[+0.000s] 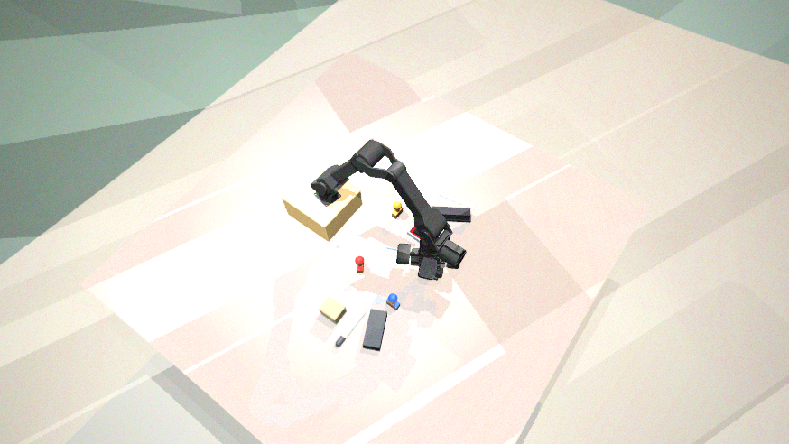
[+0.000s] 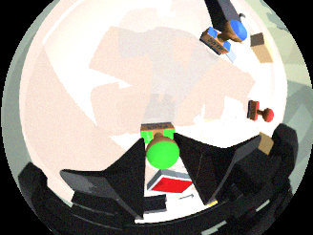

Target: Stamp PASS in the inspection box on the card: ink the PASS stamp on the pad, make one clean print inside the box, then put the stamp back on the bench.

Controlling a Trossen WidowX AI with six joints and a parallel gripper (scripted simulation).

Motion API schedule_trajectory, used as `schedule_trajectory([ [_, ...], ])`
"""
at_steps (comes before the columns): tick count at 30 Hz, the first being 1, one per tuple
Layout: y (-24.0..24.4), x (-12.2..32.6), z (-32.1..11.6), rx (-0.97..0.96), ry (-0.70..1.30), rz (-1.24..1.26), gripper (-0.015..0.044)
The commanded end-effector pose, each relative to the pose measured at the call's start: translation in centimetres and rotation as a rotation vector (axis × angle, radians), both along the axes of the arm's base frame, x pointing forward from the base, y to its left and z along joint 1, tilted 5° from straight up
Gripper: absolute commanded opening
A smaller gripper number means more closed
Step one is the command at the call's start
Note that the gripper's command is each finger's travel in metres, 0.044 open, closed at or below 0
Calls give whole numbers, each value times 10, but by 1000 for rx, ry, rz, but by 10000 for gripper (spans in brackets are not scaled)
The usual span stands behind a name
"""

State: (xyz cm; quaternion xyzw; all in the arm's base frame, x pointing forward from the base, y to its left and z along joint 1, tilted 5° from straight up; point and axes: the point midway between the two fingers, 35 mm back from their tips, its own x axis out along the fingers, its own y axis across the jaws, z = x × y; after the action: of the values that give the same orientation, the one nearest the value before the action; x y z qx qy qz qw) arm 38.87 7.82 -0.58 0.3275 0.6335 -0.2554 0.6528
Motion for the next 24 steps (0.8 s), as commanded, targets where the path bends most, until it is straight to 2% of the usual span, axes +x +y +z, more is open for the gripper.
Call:
schedule_trajectory([
  [1,0,0,1,0,-1,0,262],
  [5,-1,1,11,0,-1,0,266],
  [12,-9,-6,111,-2,2,-3,266],
  [24,-10,-8,117,-2,3,-4,266],
])
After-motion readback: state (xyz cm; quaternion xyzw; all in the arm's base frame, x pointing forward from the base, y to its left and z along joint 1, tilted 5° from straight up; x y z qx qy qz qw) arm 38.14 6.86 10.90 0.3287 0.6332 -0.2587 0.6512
